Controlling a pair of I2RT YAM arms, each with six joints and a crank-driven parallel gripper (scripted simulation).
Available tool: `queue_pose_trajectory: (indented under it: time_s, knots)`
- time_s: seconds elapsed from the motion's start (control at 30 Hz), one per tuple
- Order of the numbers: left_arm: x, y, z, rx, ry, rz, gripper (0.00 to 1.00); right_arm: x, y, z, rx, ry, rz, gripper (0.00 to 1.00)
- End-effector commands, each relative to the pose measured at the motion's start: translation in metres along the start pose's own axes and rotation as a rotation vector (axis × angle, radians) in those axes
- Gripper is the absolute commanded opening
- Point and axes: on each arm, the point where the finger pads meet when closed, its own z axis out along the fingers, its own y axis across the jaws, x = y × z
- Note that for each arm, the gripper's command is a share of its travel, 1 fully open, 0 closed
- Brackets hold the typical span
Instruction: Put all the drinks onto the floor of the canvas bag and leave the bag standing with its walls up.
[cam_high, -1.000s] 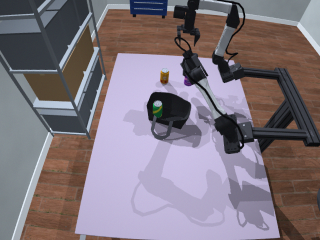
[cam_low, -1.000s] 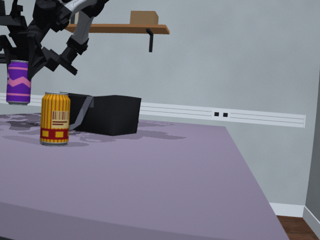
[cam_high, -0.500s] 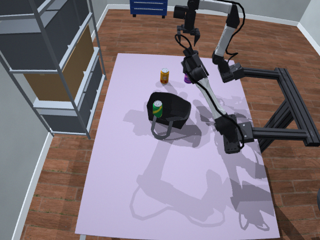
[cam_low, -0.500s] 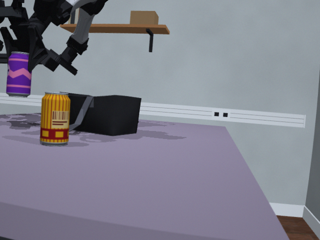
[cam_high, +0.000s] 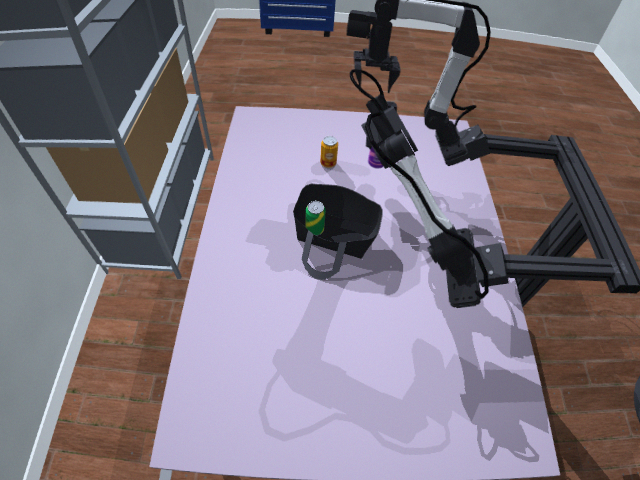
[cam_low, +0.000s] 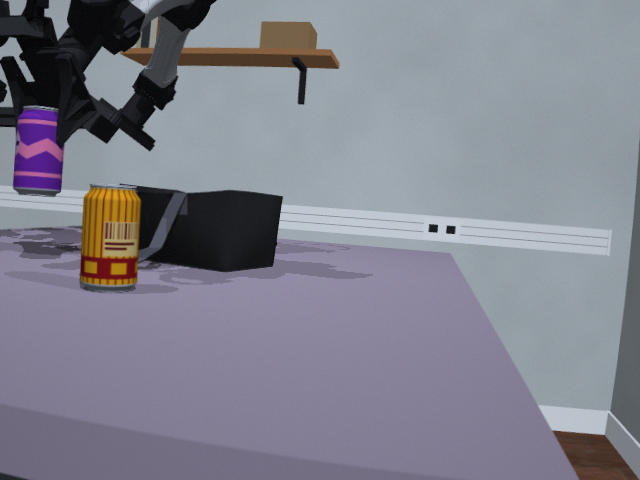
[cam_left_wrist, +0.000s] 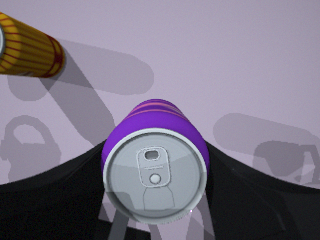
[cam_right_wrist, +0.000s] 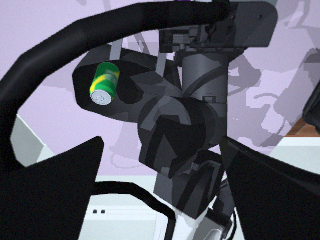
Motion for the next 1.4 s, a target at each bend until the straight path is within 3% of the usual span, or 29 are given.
queue_pose_trajectory:
  time_s: [0.0,0.13,0.2,0.3,0.47,0.5,0.67,0.7,0.73,0.8,1.03,1.07,1.13,1.37]
  knots:
    - [-0.043,0.026,-0.020,-0.050,-0.120,-0.020,0.74,-0.003,0.004,-0.006,-0.014,-0.009,0.014,1.00]
    - [-0.047,0.034,-0.021,-0.061,-0.131,-0.030,0.74,-0.003,0.004,-0.006,-0.014,-0.009,0.014,1.00]
    - [-0.034,0.020,-0.018,-0.038,-0.103,-0.017,0.74,-0.003,0.004,-0.006,-0.014,-0.009,0.014,1.00]
    - [-0.048,0.031,-0.021,-0.059,-0.131,-0.026,0.74,-0.003,0.004,-0.006,-0.014,-0.009,0.014,1.00]
    - [-0.056,0.022,-0.026,-0.048,-0.138,-0.027,0.74,-0.003,0.004,-0.006,-0.014,-0.009,0.014,1.00]
    - [-0.046,0.015,-0.030,-0.025,-0.087,-0.019,0.74,-0.003,0.004,-0.006,-0.014,-0.009,0.014,1.00]
    - [-0.066,0.018,-0.044,-0.030,-0.109,-0.024,0.74,-0.003,0.004,-0.006,-0.014,-0.009,0.014,1.00]
    - [-0.062,0.017,-0.048,-0.024,-0.072,-0.018,0.74,-0.003,0.004,-0.006,-0.014,-0.009,0.014,1.00]
    - [-0.031,0.014,-0.024,-0.014,-0.057,-0.019,0.74,-0.003,0.004,-0.006,-0.014,-0.009,0.014,1.00]
    - [-0.030,0.024,-0.024,-0.029,-0.062,-0.028,0.74,-0.003,0.004,-0.006,-0.014,-0.009,0.014,1.00]
    - [-0.042,0.011,-0.028,-0.018,-0.080,-0.010,0.74,-0.003,0.004,-0.006,-0.014,-0.009,0.014,1.00]
    - [-0.019,0.020,-0.025,-0.017,-0.053,-0.016,0.74,-0.003,0.004,-0.006,-0.014,-0.009,0.014,1.00]
    - [-0.014,0.023,-0.029,-0.016,-0.049,-0.015,0.74,-0.003,0.004,-0.006,-0.014,-0.009,0.014,1.00]
    - [-0.022,0.038,-0.052,-0.014,-0.060,-0.004,0.74,-0.003,0.004,-0.006,-0.014,-0.009,0.014,1.00]
